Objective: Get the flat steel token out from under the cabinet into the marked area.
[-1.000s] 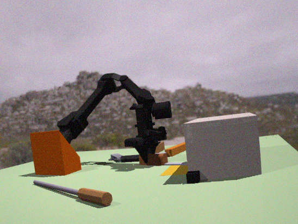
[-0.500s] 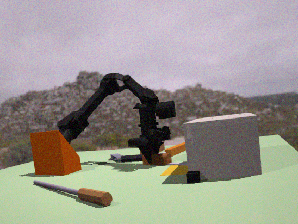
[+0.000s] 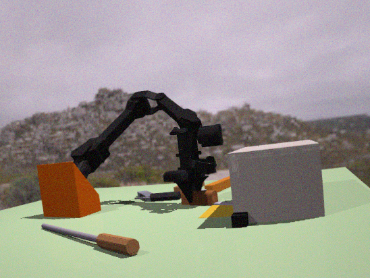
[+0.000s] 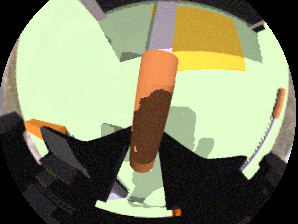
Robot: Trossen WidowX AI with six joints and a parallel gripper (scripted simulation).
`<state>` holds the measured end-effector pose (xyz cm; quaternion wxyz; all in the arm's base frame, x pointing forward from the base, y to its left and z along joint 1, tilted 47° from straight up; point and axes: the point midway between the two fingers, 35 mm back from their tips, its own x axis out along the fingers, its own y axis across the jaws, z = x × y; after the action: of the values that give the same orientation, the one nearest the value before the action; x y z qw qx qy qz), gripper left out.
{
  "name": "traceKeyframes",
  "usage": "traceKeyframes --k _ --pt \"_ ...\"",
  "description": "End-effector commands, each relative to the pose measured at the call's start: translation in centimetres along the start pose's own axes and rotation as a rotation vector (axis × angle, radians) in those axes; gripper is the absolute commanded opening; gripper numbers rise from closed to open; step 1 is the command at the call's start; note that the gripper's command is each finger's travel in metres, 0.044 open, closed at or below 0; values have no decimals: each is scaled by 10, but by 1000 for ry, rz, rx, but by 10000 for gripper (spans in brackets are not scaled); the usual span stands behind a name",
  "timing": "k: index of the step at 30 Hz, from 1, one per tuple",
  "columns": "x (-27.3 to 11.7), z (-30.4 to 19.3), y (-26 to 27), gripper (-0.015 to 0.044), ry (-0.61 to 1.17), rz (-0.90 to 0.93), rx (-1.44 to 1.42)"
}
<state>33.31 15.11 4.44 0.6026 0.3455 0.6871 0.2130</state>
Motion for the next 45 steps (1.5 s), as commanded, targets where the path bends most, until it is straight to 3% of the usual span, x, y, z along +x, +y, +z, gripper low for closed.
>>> traceKeyframes --k 1,45 --pt "0 7 1 0 -2 2 -8" --pt "1 40 -12 0 -3 2 -9"
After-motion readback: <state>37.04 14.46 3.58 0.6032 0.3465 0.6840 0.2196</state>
